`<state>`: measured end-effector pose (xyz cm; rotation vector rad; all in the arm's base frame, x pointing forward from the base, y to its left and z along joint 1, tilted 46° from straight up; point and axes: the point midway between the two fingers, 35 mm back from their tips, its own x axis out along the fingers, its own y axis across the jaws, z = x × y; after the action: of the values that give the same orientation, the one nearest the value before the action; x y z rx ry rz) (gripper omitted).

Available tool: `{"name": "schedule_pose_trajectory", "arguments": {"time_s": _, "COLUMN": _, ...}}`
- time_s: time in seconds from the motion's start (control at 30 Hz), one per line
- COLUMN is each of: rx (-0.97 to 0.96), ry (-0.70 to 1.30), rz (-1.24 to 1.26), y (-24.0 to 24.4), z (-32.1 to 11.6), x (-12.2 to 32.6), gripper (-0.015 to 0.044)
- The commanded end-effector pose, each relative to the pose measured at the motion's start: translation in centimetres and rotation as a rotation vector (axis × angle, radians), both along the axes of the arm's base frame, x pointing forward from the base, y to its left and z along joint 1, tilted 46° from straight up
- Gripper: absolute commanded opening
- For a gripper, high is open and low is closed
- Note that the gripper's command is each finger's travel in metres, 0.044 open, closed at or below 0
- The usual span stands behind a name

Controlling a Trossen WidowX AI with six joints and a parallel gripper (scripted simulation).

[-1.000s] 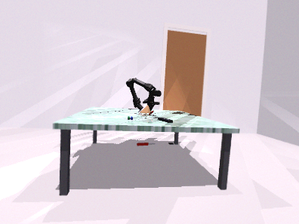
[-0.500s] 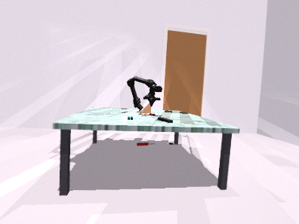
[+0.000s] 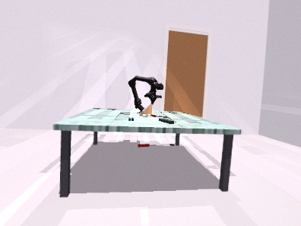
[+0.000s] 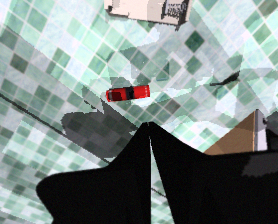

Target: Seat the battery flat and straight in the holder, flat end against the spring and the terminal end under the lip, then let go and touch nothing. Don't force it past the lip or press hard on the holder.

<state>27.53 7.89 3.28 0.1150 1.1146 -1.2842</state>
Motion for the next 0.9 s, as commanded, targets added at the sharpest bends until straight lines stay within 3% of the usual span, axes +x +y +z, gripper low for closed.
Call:
{"name": "schedule_pose_trajectory", "arguments": {"time_s": 0.0, "rx": 0.008, "ry": 0.043, "rz": 0.043, "y": -0.1, "z": -0.2, "x": 0.1, "gripper": 0.0053}}
{"name": "schedule_pose_trajectory", "arguments": {"time_s": 0.23, "rx": 0.090, "ry": 0.483, "rz": 0.490, "y": -1.7, "z": -2.7, "x": 0.6, "gripper": 0.0222}}
{"name": "schedule_pose_trajectory", "arguments": {"time_s": 0.57, "rx": 0.198, "ry": 1.069, "rz": 1.080, "y": -3.9, "z": -5.8, "x": 0.8, "gripper": 0.0222}}
{"name": "schedule_pose_trajectory", "arguments": {"time_s": 0.87, "rx": 0.203, "ry": 1.097, "rz": 1.109, "y": -4.0, "z": -5.9, "x": 0.8, "gripper": 0.0222}}
